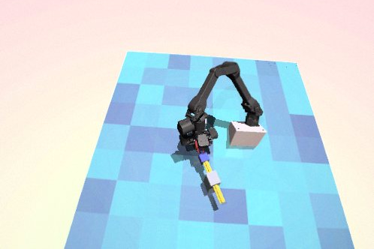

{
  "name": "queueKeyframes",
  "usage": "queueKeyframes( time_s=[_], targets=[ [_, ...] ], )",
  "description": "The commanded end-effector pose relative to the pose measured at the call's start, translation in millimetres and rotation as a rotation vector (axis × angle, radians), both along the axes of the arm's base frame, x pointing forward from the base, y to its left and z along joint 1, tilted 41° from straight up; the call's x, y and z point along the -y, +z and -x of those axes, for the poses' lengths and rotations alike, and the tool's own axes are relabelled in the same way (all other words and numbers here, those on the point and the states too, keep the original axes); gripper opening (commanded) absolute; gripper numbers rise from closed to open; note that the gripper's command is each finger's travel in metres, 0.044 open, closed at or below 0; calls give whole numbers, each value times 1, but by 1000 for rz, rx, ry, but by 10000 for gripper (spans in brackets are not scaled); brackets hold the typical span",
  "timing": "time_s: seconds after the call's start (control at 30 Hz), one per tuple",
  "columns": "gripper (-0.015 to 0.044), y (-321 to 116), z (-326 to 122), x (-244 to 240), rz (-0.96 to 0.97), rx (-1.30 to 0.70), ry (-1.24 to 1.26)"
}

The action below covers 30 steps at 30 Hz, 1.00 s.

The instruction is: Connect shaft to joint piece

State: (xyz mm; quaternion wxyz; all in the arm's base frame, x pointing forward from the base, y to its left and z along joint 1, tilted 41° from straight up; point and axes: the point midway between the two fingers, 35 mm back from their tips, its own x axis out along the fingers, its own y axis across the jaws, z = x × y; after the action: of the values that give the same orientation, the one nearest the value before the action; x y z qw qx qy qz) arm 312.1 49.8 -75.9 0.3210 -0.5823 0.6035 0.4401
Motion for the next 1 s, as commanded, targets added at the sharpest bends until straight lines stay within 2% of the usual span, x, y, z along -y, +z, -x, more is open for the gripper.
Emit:
queueKeyframes(
  time_s=[0.0,0.23,0.67,0.97],
  targets=[
    [252,0,0,0,0,0,0],
    [436,0,0,0,0,0,0],
    [440,0,0,0,5,-1,0],
    [440,9,2,-11,280,-11,11]
  ],
)
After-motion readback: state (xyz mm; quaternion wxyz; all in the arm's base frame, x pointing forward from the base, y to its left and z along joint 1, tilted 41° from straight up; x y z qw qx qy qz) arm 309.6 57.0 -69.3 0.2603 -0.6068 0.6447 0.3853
